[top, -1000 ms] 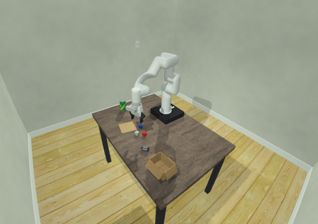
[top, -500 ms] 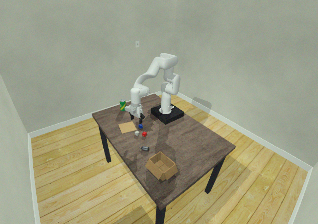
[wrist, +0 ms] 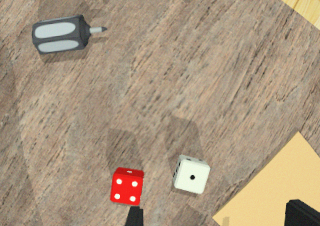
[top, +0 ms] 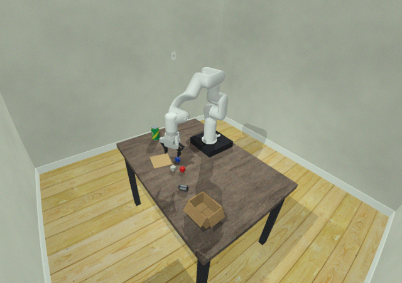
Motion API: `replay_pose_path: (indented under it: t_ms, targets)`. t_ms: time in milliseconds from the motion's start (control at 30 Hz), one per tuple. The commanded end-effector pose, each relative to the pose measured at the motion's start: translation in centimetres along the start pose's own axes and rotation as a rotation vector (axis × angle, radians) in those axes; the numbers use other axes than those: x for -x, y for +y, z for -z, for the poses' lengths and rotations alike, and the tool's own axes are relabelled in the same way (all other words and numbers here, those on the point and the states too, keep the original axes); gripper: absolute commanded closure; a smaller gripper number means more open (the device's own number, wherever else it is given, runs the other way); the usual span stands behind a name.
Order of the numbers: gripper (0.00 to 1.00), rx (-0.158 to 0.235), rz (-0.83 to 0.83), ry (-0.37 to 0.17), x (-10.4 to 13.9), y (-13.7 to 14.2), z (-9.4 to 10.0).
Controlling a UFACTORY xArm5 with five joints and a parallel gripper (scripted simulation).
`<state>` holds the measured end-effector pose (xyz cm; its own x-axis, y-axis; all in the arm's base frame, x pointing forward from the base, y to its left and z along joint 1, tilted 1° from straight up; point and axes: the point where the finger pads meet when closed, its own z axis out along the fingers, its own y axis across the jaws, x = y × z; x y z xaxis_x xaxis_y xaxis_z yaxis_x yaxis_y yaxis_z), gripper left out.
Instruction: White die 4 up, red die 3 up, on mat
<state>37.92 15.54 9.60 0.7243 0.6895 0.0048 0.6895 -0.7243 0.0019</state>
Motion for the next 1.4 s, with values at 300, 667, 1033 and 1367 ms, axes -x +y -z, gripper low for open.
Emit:
replay_pose_path:
  t_ms: [300,667,1033,1367]
  targets:
    - [0.00,0.003,0.512,0.005,-0.2,0.0,-1.3]
    - [0.00,0.004,0.869,0.004,-0.2,0.0,-2.4]
    - [0.00,0.005,1.232,0.003,-0.2,-0.1,-3.5]
    - [0.53,0.005,1.292,0.003,-0.2,-0.1,-3.6]
